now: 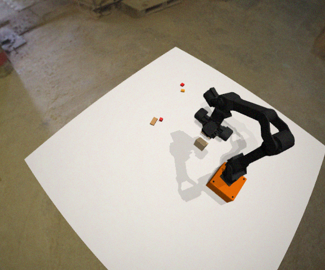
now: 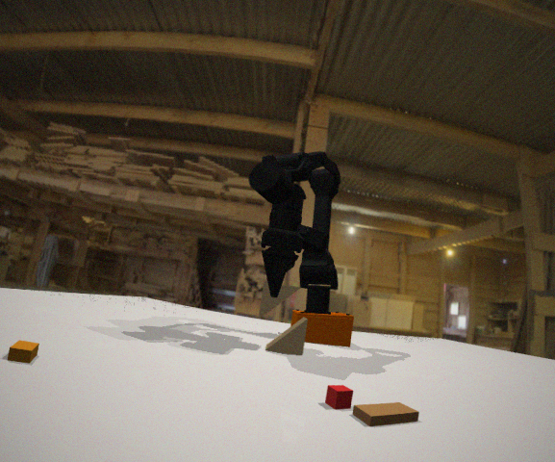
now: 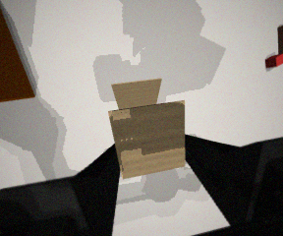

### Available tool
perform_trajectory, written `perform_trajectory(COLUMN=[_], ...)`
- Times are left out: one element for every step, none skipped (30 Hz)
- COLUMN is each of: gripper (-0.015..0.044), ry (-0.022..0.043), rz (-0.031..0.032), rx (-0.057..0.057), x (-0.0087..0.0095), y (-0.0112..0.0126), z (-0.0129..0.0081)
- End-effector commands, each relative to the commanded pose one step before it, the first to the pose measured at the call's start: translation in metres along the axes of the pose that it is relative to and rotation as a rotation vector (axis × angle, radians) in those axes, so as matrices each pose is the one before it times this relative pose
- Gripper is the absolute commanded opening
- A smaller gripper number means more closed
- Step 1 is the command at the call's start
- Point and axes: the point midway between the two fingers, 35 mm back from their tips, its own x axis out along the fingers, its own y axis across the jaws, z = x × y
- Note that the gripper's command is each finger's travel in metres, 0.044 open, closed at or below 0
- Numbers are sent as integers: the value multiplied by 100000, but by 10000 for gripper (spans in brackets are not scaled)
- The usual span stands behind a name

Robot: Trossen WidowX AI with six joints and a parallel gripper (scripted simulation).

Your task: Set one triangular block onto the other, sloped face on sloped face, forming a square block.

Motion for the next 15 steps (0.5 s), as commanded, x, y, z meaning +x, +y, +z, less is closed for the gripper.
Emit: perform_trajectory(gripper=[0,0,0,0,0,0,0,0,0,0,0,0,0,0,0], ry=[344,-13,-14,-13,-10,-4,-1,3,0,142,302,155,-25,-15,0], rz=[31,2,3,3,3,2,1,0,0,13,28,43,65,67,0], rx=[450,0,0,0,0,0,0,0,0,-102,-217,-102,-1,-8,0], x=[890,418,440,433,338,202,67,0,0,-32,-68,-26,17,14,0], y=[-37,2,11,21,23,19,7,4,0,-5,-11,4,14,12,0], z=[292,163,176,169,135,54,18,-37,0,-18,-38,-25,6,5,0])
